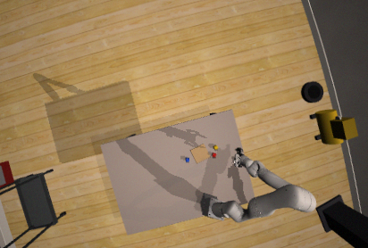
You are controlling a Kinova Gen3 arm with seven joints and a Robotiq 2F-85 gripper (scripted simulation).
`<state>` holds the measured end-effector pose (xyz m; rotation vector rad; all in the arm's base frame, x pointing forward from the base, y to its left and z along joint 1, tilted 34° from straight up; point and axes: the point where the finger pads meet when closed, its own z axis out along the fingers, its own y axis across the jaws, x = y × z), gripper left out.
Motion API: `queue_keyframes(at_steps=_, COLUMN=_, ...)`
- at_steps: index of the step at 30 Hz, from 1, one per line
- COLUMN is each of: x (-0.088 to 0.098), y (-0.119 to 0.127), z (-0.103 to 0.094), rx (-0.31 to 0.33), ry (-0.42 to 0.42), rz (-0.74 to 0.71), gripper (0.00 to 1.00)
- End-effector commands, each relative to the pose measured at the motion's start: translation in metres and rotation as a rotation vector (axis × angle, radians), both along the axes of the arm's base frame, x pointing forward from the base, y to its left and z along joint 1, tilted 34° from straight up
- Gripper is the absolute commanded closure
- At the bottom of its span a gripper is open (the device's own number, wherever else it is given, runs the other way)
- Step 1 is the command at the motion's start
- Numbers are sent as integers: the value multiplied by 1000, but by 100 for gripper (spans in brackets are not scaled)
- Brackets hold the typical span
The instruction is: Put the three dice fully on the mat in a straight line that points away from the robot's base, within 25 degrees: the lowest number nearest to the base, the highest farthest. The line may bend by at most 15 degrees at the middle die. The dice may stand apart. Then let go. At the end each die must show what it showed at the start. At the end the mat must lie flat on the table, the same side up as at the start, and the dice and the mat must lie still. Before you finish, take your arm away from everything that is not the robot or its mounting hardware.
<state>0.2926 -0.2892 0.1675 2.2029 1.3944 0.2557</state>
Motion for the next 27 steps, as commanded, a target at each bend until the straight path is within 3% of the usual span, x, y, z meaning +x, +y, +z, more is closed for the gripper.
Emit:
queue_keyframes(at_steps=1, x=35, y=33, z=14, rx=-78, ry=36, rz=141, gripper=0)
queue_keyframes(at_steps=3, x=35, y=33, z=14, rx=-78, ry=36, rz=141, gripper=0)
queue_keyframes(at_steps=12, x=59, y=66, z=28, rx=-188, ry=102, rz=274, gripper=0)
queue_keyframes(at_steps=27, x=63, y=72, z=29, rx=-190, ry=98, rz=291, gripper=0)
